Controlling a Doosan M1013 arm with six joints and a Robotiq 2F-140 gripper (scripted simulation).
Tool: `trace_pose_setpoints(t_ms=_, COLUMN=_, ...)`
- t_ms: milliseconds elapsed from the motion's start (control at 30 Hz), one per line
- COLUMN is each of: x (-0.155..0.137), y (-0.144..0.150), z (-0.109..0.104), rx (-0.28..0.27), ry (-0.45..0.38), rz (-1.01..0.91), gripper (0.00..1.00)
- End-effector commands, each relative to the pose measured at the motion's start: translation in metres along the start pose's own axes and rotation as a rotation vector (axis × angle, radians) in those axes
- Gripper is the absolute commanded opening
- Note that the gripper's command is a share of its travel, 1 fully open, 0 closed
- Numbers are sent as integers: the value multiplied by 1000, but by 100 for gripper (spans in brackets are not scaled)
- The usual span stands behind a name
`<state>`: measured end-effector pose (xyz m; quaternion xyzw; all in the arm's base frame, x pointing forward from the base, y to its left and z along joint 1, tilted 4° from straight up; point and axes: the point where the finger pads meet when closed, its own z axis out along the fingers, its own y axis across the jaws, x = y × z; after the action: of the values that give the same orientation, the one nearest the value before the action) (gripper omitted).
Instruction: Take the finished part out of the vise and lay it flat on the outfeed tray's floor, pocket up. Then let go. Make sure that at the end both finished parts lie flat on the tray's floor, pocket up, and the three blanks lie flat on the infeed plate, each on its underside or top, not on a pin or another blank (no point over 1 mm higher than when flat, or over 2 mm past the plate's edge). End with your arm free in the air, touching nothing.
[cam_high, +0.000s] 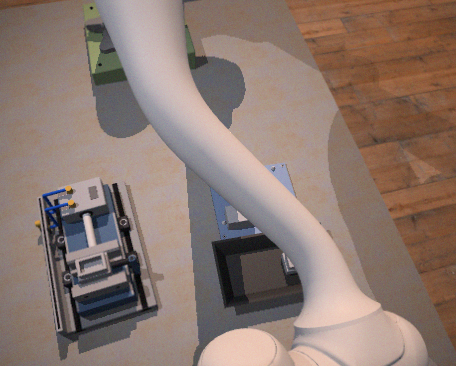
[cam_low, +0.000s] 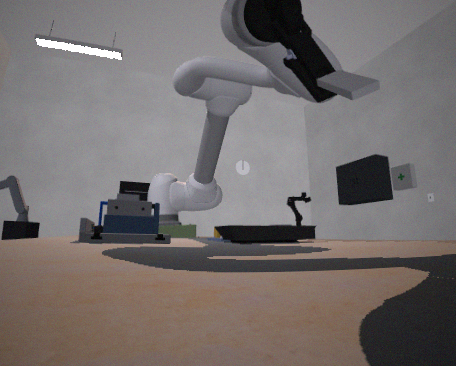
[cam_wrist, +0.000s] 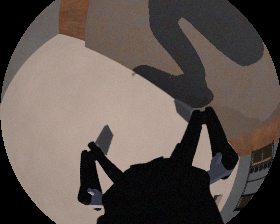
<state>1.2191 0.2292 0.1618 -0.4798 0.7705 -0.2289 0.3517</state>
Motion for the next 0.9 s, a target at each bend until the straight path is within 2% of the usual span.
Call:
trace_pose_setpoints(t_ms=0, x=0, y=0, z=0, rx=0, ry=0, rz=0, gripper=100)
trace_pose_setpoints(t_ms=600, x=3, y=0, z=-2, rx=-3, ry=4, rz=-4, gripper=100)
trace_pose_setpoints(t_ms=867, x=80, y=6, z=-51, rx=-101, ry=107, rz=-134, gripper=100)
